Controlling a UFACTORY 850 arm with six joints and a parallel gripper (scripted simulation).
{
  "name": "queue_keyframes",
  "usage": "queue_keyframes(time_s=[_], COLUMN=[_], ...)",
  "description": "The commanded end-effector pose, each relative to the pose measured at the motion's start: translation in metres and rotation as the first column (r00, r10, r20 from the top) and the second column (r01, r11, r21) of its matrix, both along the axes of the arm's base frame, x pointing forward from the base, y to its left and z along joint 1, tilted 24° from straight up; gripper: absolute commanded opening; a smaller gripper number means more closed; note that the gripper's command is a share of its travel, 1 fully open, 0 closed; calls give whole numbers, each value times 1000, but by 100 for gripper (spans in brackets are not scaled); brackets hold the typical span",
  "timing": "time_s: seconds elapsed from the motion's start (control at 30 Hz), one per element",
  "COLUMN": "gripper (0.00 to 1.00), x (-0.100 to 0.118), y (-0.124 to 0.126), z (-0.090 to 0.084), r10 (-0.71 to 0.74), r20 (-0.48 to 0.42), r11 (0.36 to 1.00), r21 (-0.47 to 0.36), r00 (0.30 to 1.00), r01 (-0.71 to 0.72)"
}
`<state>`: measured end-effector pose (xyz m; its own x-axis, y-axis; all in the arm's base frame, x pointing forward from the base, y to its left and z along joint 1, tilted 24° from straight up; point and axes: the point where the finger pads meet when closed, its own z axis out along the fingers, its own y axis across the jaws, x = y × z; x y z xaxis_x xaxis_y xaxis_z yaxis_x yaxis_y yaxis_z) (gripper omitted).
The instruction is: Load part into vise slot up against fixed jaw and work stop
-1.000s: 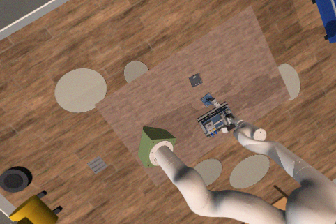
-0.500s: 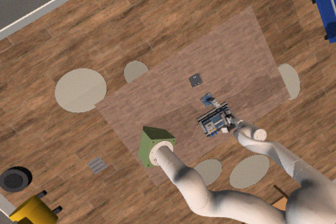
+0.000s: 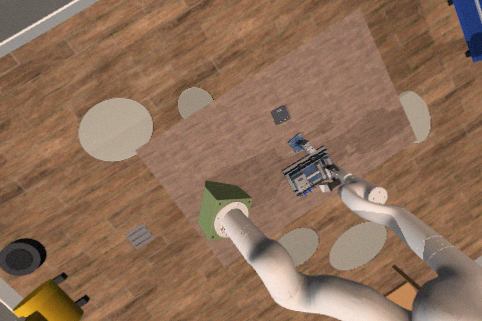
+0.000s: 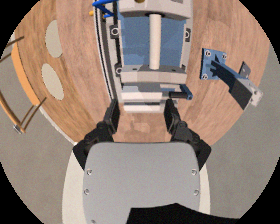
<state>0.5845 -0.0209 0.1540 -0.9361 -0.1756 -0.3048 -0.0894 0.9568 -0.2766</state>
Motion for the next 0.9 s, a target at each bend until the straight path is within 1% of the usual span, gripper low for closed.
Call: queue_keyframes(time_s=[0.0,0.23,0.3,0.5,0.67,0.87], gripper=[81,81,81,81,81,81], x=[-3,-10,-10,-15,-17,-17], y=[2,7,7,11,12,12], z=[9,29,29,42,47,48], r10=[0,0,0,0,0,0], r20=[0,0,0,0,0,-1], r11=[1000,1000,1000,1000,1000,1000], r21=[0,0,0,0,0,0], r00=[1000,1000,1000,1000,1000,1000], r01=[0,0,0,0,0,0])
